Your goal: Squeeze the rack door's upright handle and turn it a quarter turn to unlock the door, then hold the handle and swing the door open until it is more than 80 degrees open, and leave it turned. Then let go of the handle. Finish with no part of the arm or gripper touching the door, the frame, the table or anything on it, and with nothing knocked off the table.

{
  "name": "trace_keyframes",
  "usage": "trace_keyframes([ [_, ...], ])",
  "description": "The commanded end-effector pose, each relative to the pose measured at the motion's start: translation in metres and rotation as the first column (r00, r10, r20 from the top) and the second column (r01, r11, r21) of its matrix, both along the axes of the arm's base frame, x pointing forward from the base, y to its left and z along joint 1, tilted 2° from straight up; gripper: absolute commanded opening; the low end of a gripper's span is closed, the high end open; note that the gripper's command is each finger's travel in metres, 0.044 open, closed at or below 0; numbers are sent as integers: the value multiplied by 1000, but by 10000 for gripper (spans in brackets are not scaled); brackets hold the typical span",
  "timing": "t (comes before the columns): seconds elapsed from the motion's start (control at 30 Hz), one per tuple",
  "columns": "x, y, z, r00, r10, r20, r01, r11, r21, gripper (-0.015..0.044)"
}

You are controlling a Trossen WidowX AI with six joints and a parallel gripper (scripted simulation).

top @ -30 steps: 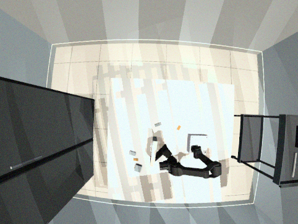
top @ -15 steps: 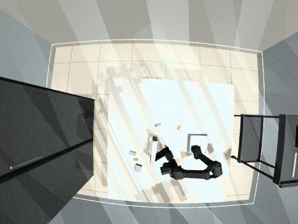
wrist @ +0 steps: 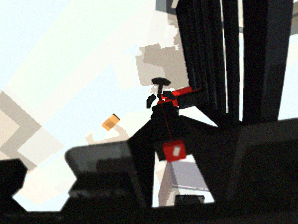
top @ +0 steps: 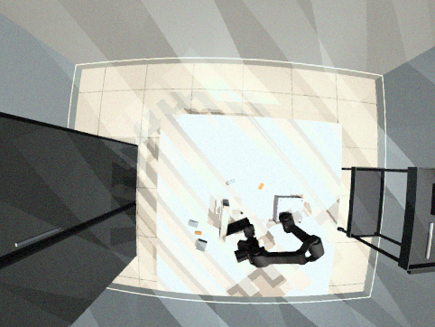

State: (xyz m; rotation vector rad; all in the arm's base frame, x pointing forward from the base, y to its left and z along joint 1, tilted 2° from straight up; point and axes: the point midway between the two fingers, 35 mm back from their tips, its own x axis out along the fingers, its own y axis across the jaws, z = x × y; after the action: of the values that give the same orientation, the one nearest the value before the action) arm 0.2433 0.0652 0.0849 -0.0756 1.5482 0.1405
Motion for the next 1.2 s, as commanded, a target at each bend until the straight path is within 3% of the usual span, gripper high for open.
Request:
trace_keyframes([
  [0.0,2,5,1,997,-79,-1,79,997,-4,22],
  [0.97,24,61,4,871,-491,-20,491,871,4,22],
  [1.17,25,64,4,859,-512,-21,512,859,5,22],
])
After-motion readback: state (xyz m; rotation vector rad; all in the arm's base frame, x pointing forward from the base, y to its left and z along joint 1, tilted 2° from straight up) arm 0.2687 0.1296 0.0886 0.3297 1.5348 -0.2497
